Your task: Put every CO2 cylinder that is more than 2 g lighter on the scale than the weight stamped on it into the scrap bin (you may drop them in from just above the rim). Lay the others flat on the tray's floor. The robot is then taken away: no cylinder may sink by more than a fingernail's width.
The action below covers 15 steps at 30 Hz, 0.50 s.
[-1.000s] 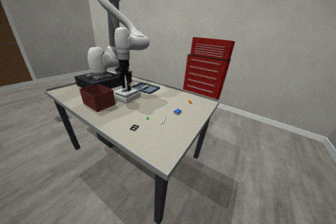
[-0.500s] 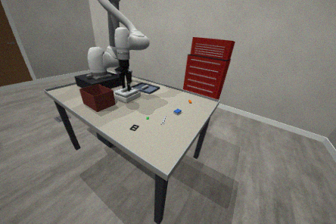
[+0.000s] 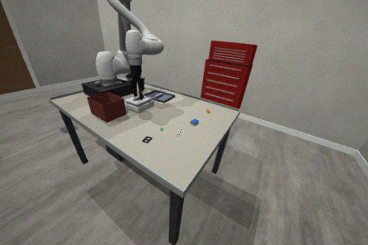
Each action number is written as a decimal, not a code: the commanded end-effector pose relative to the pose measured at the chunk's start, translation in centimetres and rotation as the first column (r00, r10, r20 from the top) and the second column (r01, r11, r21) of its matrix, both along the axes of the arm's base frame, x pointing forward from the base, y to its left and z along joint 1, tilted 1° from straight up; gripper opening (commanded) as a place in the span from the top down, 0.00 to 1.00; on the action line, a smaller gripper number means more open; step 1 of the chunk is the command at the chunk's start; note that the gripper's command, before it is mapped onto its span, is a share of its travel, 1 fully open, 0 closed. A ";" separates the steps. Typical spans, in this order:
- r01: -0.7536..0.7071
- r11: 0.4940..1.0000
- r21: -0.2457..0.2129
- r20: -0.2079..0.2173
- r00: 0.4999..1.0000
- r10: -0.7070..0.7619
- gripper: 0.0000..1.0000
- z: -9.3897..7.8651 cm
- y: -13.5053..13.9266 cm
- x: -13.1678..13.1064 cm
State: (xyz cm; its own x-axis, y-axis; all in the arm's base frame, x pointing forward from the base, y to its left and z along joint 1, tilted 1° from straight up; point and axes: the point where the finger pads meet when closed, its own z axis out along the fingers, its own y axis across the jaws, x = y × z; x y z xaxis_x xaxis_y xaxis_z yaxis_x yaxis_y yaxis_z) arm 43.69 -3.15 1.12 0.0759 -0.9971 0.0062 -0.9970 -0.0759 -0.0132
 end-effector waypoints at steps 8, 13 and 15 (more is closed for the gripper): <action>0.004 1.000 -0.003 0.003 1.000 -0.004 0.61 1.0 -0.1 0.2; 0.004 1.000 -0.003 0.003 1.000 -0.004 0.61 3.2 -0.1 0.1; 0.004 1.000 -0.003 0.003 1.000 -0.004 0.61 4.5 -0.1 0.1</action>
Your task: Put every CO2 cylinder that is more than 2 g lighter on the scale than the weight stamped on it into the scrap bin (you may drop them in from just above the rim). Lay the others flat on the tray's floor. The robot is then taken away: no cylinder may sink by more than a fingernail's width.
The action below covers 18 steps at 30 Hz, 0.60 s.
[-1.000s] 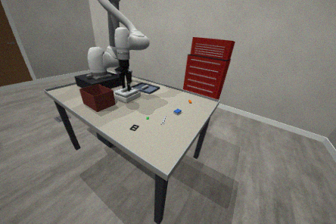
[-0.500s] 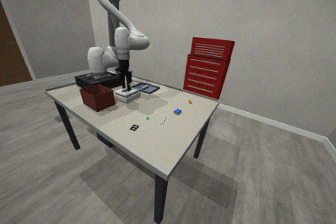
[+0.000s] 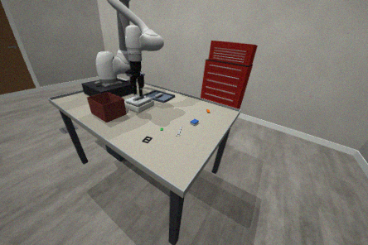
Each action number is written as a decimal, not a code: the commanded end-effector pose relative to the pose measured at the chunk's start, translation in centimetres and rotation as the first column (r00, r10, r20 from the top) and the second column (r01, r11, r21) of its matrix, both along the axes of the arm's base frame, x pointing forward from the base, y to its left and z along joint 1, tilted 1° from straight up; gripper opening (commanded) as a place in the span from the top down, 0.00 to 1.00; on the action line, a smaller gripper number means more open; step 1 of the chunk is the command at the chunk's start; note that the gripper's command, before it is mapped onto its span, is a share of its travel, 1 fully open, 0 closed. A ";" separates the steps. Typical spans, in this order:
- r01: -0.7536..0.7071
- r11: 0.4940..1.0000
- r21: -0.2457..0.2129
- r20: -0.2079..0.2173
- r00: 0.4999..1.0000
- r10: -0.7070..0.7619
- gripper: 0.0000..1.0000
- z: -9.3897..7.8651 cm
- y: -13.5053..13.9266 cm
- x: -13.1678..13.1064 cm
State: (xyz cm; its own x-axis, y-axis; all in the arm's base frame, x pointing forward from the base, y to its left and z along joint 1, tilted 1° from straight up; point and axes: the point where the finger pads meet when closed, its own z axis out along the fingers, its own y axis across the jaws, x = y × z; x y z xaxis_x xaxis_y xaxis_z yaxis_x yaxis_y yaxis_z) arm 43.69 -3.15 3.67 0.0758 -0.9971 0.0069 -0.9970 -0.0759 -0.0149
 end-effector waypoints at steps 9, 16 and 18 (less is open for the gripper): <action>0.004 1.000 -0.002 0.002 1.000 -0.004 0.61 6.3 0.0 0.0; 0.004 1.000 -0.002 0.002 1.000 -0.004 0.61 8.3 0.0 0.0; 0.004 1.000 -0.002 0.002 1.000 -0.004 0.61 8.3 0.0 0.0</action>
